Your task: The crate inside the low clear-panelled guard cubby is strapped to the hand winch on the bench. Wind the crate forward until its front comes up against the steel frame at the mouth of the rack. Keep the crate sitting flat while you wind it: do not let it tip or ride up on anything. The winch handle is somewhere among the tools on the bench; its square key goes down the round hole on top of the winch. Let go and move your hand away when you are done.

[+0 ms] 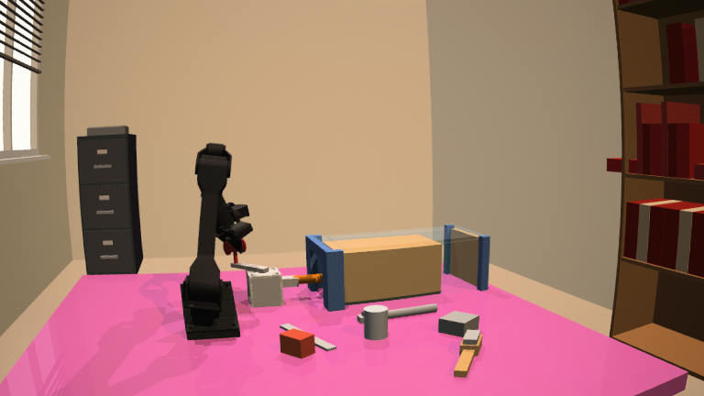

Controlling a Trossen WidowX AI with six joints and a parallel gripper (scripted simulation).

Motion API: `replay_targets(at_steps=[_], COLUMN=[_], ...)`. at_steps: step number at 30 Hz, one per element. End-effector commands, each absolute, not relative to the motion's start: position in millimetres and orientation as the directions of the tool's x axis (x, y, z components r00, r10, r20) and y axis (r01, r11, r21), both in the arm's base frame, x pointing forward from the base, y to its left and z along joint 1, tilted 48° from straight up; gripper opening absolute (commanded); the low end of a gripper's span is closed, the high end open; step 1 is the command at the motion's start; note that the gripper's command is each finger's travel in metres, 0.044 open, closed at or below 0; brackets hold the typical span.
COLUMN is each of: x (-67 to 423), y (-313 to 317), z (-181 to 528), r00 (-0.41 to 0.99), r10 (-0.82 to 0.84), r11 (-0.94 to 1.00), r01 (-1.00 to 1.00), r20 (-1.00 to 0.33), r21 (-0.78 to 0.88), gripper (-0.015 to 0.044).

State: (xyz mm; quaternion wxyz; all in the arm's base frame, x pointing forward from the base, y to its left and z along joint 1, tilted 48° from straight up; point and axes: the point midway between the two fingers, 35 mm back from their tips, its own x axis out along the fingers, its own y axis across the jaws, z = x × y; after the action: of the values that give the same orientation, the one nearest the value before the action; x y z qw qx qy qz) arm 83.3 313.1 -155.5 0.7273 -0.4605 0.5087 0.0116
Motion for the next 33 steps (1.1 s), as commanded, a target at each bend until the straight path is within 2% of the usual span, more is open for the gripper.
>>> replay_targets(at_steps=[1, 33], x=[74, 57], y=[303, 269], z=[-150, -120], r00=[0.470, 0.468], r10=[-0.468, -0.471], r11=[0.562, 0.560], r01=[-0.495, -0.496], r20=[-0.749, -0.748], r21=[-0.662, -0.664], gripper=[0.0000, 0.0000])
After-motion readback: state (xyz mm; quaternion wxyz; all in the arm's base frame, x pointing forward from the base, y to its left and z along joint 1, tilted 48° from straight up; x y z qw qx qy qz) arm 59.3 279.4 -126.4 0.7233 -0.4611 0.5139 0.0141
